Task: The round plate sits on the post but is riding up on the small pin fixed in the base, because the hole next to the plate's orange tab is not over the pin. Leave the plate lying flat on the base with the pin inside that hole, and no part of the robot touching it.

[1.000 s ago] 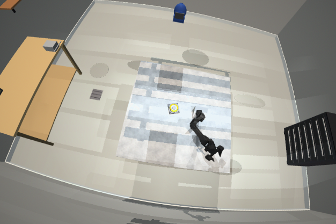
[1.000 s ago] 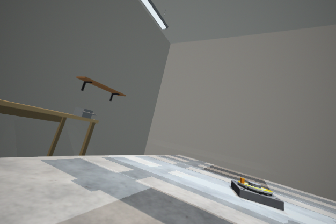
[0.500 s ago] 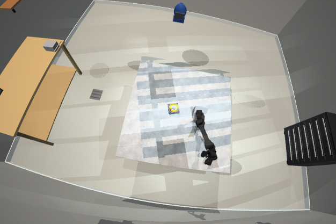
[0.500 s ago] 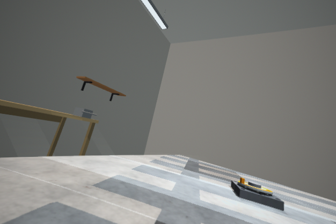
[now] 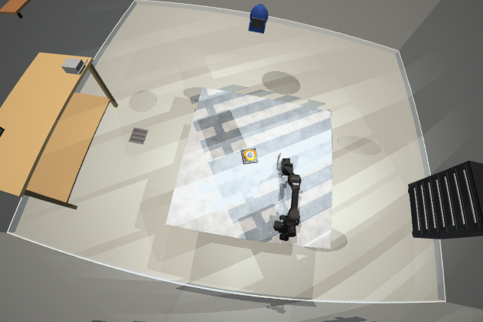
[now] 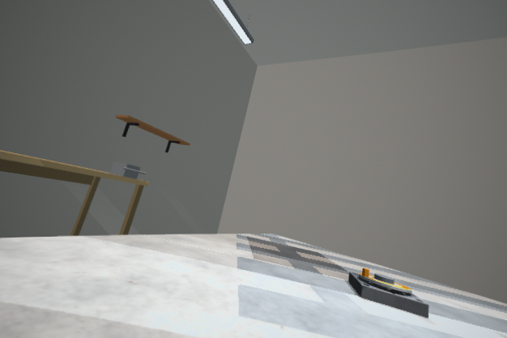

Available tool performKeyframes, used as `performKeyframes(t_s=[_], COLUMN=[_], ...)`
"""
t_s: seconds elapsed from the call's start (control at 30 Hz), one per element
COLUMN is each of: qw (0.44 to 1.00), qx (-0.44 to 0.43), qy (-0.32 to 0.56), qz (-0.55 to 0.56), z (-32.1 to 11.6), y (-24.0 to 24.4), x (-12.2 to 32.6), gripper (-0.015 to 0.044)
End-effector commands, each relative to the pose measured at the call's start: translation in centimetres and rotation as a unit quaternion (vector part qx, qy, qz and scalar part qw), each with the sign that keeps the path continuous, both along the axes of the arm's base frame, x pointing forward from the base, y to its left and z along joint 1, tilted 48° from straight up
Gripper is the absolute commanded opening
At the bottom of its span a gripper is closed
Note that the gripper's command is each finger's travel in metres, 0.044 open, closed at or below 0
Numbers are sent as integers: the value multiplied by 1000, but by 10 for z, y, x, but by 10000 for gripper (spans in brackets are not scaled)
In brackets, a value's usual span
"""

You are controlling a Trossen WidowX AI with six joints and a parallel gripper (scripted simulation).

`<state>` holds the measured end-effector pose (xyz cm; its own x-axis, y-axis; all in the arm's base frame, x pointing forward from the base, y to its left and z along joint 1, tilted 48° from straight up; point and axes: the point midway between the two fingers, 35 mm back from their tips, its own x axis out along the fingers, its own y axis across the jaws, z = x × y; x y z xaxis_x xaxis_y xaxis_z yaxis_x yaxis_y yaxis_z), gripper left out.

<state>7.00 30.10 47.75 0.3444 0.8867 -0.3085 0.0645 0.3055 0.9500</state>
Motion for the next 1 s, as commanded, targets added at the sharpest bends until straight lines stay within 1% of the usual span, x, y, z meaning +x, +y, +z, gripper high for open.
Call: performKeyframes(t_s=[0.0, 0.2, 0.27, 0.47, 0.53, 0.63, 0.73, 0.8, 0.97], qw=[998, 977, 975, 949, 945, 930, 918, 915, 904], qx=[-51, -174, -188, -286, -297, -343, -381, -390, -426], qy=[-36, -107, -109, -117, -113, -92, -71, -63, -8], qz=[-22, -53, -54, -69, -74, -92, -84, -77, -31], z=[-19, -60, -66, -108, -114, -141, -169, -179, -238], y=[2, -9, -11, -51, -58, -89, -120, -127, -188], x=[34, 111, 120, 195, 205, 241, 269, 275, 307], gripper=[0, 0, 0, 0, 0, 0, 0, 0, 0])
